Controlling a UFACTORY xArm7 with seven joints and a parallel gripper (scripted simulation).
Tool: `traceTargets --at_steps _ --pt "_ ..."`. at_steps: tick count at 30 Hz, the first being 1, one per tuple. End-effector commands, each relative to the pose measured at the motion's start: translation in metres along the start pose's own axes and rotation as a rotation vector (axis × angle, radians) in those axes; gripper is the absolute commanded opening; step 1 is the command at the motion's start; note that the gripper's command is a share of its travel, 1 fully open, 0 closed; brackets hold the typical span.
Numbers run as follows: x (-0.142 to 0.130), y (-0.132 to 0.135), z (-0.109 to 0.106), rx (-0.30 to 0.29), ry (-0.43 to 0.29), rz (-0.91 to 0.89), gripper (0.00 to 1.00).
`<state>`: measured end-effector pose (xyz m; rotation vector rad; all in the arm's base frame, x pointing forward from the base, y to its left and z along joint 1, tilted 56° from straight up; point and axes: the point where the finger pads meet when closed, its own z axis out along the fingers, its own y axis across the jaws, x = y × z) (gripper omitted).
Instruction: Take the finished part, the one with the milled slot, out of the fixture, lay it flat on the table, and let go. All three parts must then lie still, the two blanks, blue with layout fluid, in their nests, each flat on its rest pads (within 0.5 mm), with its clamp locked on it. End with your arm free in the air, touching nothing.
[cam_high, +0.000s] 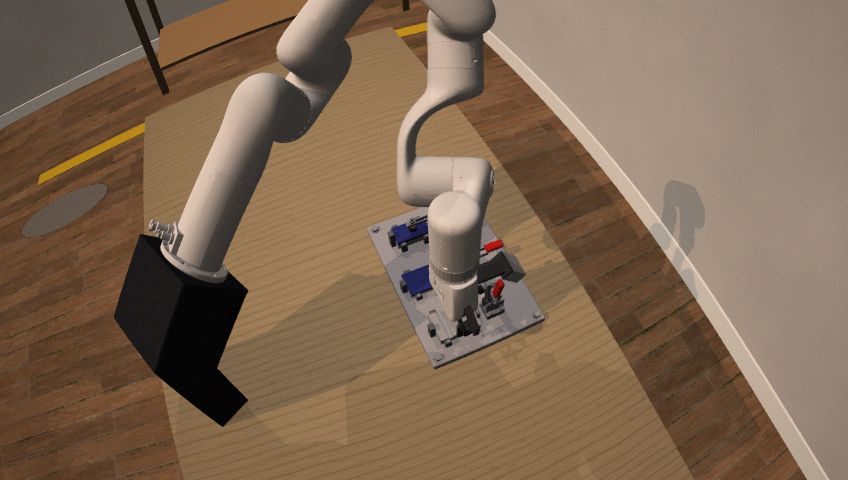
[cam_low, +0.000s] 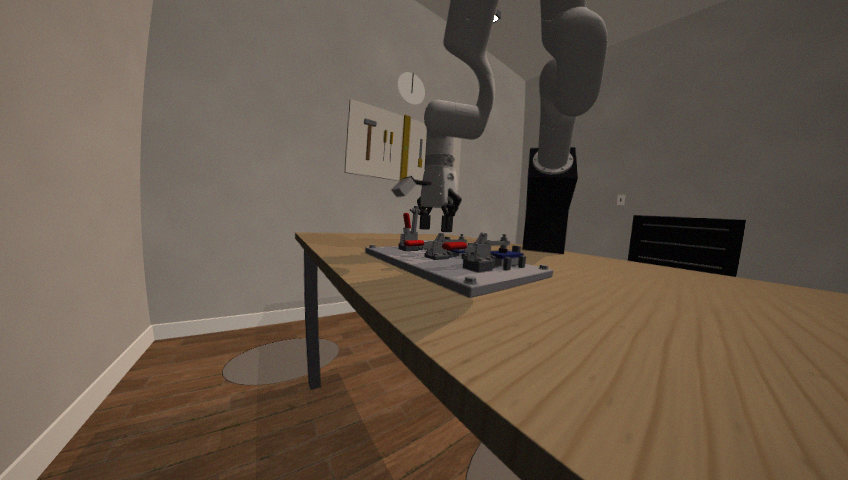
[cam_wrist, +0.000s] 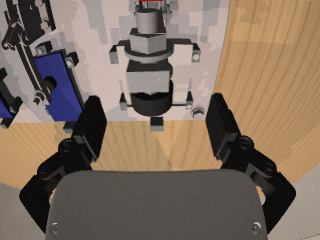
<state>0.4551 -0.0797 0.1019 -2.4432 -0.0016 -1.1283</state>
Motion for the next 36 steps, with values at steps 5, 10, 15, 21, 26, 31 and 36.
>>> traceTargets --at_steps 5,10,15,21,26,31,36 --pt "0.0 0.001 -0.001 -0.003 0.001 0.001 1.0" --pt "0.0 0.001 0.0 -0.003 0.001 0.001 1.0" --pt "0.0 0.001 0.002 -0.003 0.001 0.001 1.0" --pt "0.0 0.001 0.005 -0.003 0.001 0.001 1.0" --pt "0.0 0.001 0.01 -0.003 0.001 0.001 1.0" --pt "0.0 0.001 0.017 -0.003 0.001 0.001 1.0" --pt "0.0 0.001 0.021 -0.003 0.001 0.001 1.0"
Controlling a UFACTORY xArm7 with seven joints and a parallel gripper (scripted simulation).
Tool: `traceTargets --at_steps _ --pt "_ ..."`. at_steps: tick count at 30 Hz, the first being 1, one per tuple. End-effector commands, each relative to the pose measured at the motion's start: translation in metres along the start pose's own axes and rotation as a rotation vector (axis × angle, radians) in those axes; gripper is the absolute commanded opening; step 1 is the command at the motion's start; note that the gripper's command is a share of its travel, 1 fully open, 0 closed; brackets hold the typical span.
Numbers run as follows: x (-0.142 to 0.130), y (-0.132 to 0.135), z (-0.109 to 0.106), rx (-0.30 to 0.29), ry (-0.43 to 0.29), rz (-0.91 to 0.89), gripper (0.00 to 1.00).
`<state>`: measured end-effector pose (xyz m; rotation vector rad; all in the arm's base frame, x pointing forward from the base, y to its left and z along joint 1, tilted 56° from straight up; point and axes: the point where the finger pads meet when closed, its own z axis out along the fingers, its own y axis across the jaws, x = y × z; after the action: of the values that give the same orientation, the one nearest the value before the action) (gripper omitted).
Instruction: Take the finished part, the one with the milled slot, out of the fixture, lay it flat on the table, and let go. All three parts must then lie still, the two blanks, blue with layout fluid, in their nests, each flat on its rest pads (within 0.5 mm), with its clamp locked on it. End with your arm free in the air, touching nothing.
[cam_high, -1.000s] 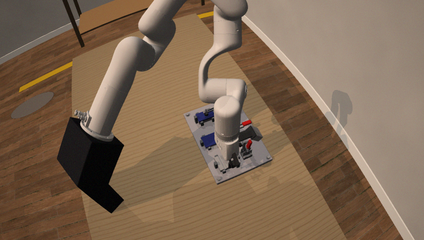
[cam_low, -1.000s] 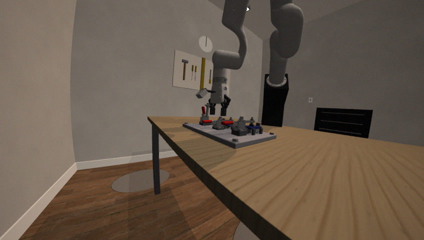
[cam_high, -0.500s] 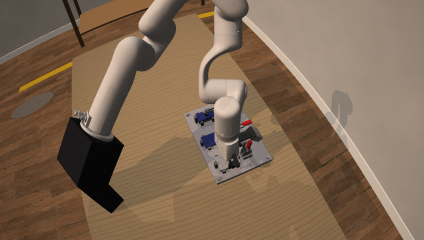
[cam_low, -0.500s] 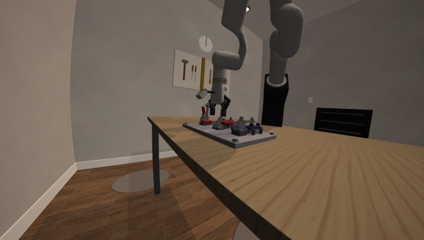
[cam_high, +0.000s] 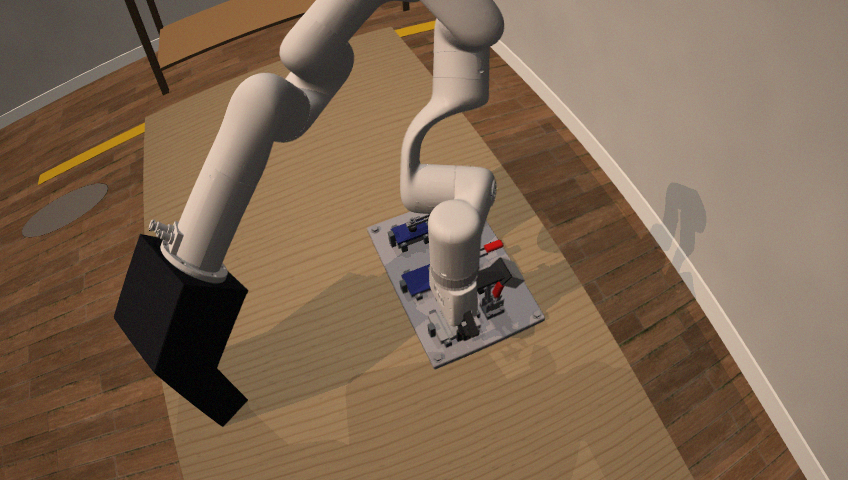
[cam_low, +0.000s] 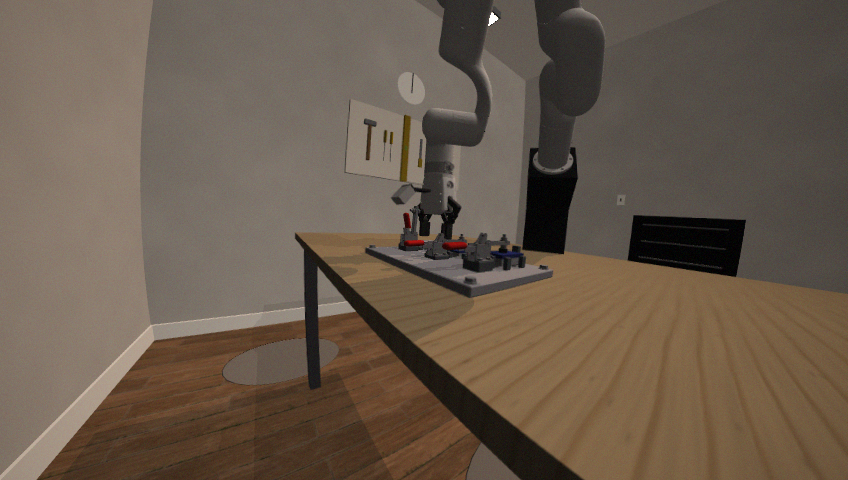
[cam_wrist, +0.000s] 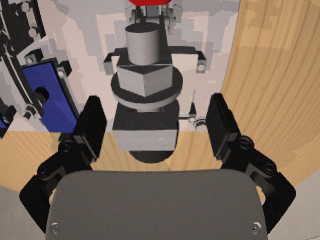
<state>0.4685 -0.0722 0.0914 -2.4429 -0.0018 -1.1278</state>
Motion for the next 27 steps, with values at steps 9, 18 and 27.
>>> traceTargets --at_steps 9,18,27 --pt "0.0006 0.0015 0.0103 -0.003 0.002 0.001 1.0" --pt "0.0006 0.0015 0.0121 -0.003 0.002 0.001 1.0" --pt "0.0006 0.0015 0.0121 -0.003 0.002 0.001 1.0"
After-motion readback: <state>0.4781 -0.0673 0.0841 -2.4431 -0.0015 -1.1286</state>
